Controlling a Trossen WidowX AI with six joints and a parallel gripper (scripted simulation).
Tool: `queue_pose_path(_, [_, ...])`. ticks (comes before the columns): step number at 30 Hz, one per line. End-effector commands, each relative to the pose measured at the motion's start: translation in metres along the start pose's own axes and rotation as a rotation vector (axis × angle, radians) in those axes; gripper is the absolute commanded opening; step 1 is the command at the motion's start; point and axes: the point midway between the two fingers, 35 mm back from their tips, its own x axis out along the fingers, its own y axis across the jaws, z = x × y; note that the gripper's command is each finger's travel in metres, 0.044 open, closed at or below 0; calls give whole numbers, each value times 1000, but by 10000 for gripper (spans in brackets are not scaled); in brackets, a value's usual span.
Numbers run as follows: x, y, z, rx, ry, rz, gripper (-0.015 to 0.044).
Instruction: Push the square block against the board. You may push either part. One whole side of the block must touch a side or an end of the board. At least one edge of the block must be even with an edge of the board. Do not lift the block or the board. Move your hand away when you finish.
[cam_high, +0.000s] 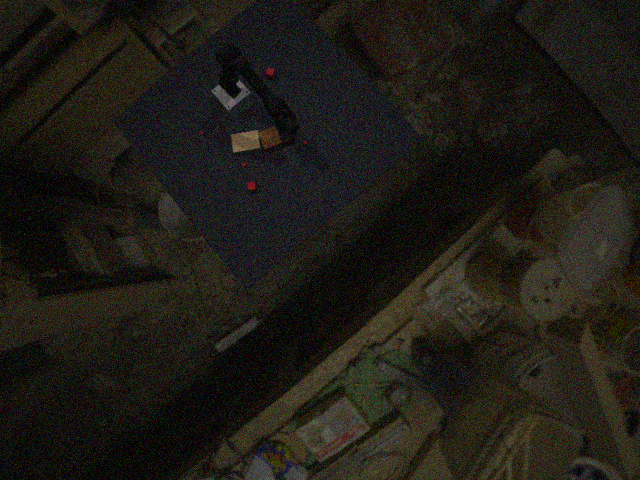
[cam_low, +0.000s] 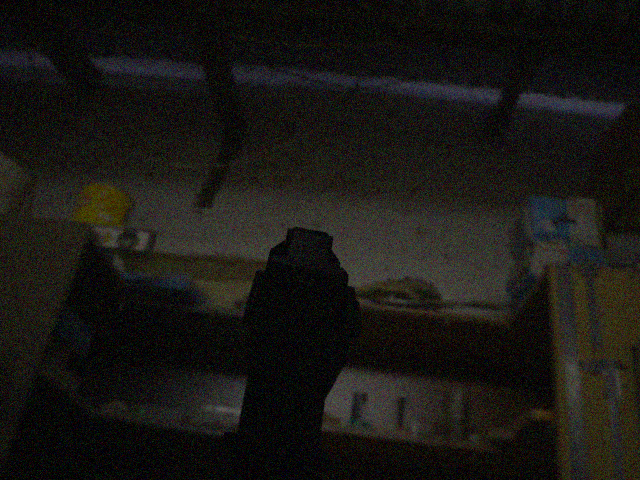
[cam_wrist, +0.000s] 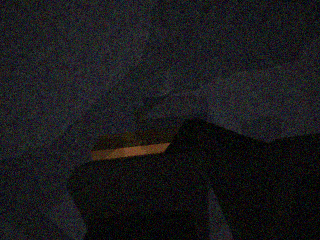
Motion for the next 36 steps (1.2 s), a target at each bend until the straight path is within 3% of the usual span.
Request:
queue_pose_path(1, [28, -2, -1, 18, 6, 2, 0])
queue_pose_path(4, [56, -1, -2, 18, 6, 2, 0])
queue_pose_path(36, [56, -3, -28, 18, 8, 2, 0])
